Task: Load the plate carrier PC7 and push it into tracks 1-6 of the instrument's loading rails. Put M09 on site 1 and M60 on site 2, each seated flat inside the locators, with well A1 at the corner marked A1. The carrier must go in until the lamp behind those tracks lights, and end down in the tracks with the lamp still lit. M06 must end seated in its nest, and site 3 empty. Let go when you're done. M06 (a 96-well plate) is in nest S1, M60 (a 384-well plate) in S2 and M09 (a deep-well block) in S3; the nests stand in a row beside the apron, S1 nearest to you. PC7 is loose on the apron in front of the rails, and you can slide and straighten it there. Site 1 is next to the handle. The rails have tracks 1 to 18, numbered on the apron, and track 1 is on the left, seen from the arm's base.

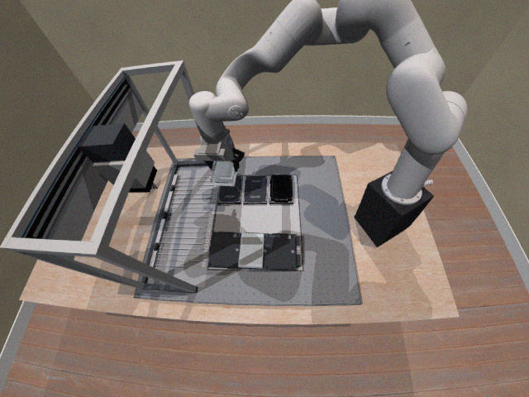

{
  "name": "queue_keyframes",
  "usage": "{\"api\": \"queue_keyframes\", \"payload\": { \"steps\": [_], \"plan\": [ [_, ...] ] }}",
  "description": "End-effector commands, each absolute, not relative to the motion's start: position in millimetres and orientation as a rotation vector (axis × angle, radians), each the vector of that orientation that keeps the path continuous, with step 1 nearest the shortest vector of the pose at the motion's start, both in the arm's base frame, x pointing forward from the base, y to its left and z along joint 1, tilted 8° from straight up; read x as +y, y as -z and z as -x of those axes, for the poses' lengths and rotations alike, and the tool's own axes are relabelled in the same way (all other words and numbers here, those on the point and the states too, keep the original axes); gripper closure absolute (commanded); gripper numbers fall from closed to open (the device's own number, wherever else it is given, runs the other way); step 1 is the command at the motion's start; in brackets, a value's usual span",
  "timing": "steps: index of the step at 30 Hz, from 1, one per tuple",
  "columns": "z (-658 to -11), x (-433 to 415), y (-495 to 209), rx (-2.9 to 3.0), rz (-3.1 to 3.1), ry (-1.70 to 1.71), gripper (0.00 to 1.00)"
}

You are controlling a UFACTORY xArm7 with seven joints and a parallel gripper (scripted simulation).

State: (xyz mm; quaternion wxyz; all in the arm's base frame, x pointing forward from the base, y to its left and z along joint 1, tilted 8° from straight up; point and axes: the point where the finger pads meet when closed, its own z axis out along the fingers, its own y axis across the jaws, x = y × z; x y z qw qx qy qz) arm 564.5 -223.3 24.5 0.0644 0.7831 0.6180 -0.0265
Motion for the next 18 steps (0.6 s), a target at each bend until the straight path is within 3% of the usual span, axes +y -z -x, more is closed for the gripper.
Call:
{"api": "queue_keyframes", "payload": {
  "steps": [1, 18],
  "plan": [
    [-554, -199, -23, 1.632, -2.514, 0.055, 1.0],
    [-519, -133, -12, 0.958, -2.836, -0.001, 1.0]
  ]
}}
